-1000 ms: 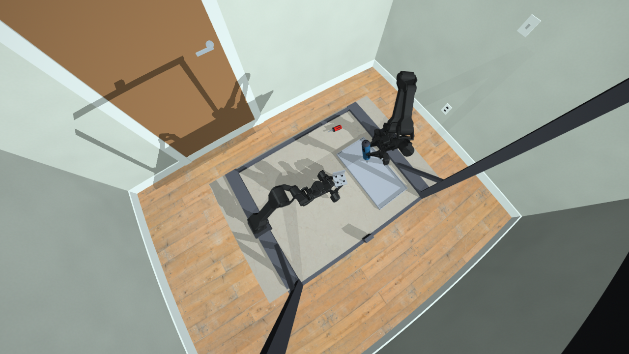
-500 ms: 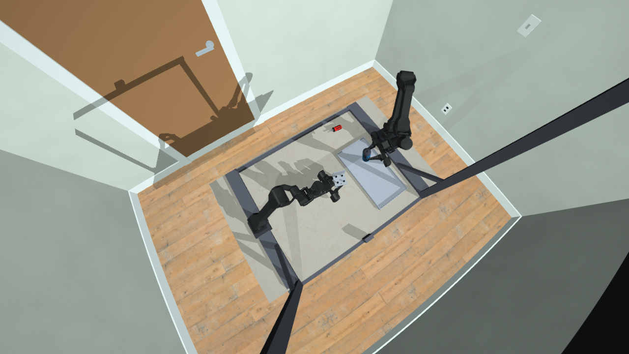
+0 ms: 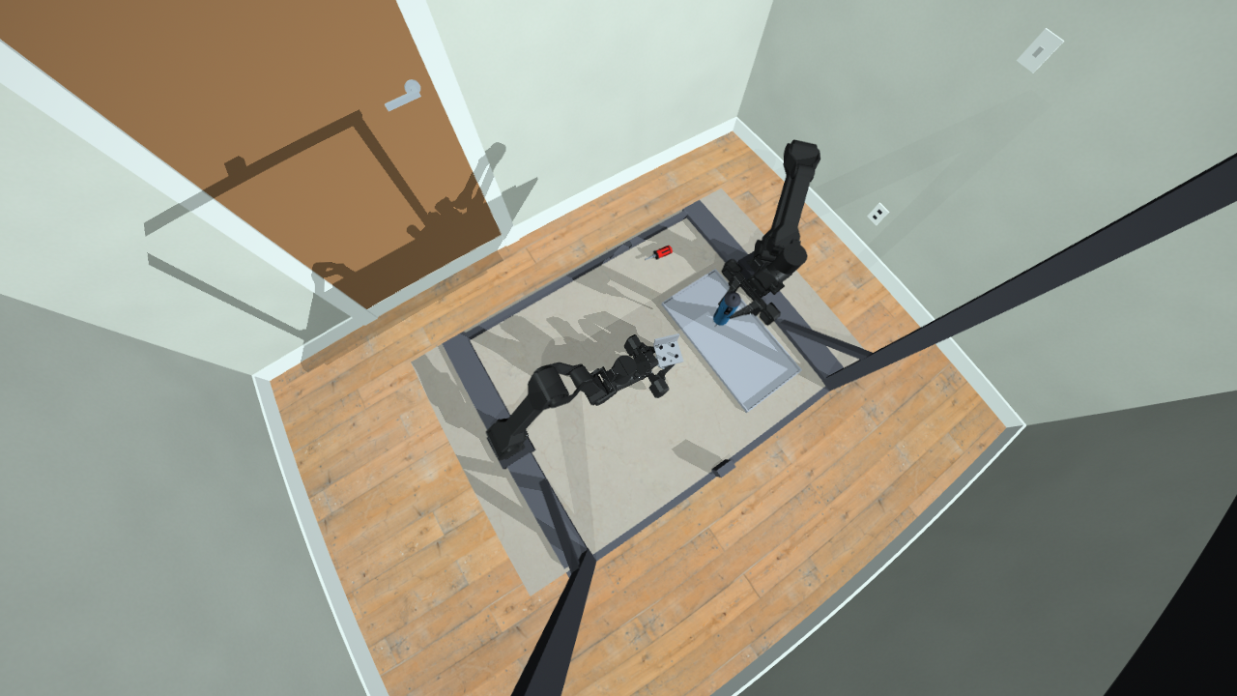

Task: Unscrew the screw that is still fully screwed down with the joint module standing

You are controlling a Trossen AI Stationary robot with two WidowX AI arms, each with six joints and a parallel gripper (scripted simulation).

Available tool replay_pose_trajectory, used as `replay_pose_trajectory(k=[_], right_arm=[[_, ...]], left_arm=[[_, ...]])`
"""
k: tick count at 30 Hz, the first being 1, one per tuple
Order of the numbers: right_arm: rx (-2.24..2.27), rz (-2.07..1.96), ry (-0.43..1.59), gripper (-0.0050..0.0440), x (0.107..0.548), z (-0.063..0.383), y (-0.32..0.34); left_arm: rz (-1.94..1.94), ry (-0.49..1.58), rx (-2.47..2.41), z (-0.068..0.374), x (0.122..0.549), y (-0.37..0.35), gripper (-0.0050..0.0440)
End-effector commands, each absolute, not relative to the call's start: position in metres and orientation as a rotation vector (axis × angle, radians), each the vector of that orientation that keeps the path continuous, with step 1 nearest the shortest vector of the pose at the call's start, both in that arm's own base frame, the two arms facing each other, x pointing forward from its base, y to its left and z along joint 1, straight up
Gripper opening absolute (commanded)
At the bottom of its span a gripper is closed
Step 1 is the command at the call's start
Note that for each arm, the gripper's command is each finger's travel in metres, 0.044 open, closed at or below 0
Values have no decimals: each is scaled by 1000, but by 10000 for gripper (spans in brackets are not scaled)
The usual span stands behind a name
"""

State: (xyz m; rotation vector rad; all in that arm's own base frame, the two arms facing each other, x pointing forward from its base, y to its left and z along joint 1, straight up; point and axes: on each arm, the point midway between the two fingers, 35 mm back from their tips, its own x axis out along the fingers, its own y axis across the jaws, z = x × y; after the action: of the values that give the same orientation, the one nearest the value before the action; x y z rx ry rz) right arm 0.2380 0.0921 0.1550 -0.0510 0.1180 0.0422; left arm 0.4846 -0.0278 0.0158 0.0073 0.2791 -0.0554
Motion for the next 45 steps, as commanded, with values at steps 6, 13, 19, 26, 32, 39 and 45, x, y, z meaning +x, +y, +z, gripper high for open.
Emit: replay_pose_trajectory(k=[6,13,19,26,32,39,45], right_arm=[[-2,96,4,161,242,181,95],[12,96,-10,161,246,194,97],[3,96,-1,161,257,184,93],[5,96,-12,161,279,181,86],[5,96,-12,161,291,176,82],[6,96,-12,161,298,173,80],[8,98,-17,161,298,175,80]], left_arm=[[-57,252,7,27,488,-28,243],[-57,250,7,29,485,-28,243],[-57,252,7,27,487,-28,243],[-57,252,7,27,487,-28,243],[-57,252,7,27,487,-28,243],[-57,252,7,27,487,-28,243],[-57,252,7,27,487,-28,243]])
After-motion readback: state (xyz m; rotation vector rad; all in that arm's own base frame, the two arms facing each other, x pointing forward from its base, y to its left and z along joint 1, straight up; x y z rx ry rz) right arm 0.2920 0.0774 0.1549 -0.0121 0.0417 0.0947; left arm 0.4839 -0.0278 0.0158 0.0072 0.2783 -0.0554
